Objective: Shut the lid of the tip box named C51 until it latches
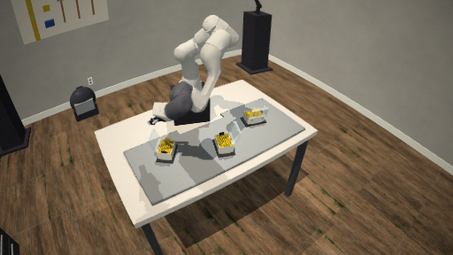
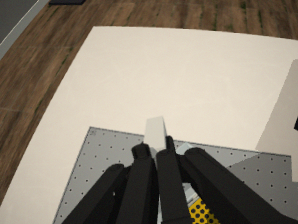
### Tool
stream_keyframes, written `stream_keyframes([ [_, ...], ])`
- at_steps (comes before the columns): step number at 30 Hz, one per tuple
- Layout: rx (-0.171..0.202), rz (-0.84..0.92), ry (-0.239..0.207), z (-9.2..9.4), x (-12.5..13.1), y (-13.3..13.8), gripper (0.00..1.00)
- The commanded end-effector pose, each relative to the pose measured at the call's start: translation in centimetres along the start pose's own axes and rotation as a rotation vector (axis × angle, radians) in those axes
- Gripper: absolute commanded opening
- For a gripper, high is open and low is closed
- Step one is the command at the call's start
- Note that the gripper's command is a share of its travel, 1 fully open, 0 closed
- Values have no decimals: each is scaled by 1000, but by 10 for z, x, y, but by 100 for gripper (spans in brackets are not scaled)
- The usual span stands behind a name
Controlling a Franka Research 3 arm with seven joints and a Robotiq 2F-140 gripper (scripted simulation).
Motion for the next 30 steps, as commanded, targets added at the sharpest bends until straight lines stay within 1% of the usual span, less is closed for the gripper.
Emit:
stream_keyframes([
  [1,-122,123,-76,-1,-8,-18,0],
  [2,-122,123,-76,-1,-8,-18,0],
  [10,-223,231,-298,-37,-54,-15,0],
  [17,-311,324,-493,-45,-72,-13,0],
  [19,-311,324,-493,-45,-72,-13,0],
  [29,-436,457,-773,-63,-93,-13,0],
  [30,-443,460,-795,-65,-94,-14,0],
])
Point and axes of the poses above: the point where the finger pads meet when closed, its own z axis back along the fingers, its own y axis across the jaws, x = y × z, the point moved 9 cm from there along z, back along the fingers, and after that the axes turned 9 degrees about z, right-handed, at the moved point
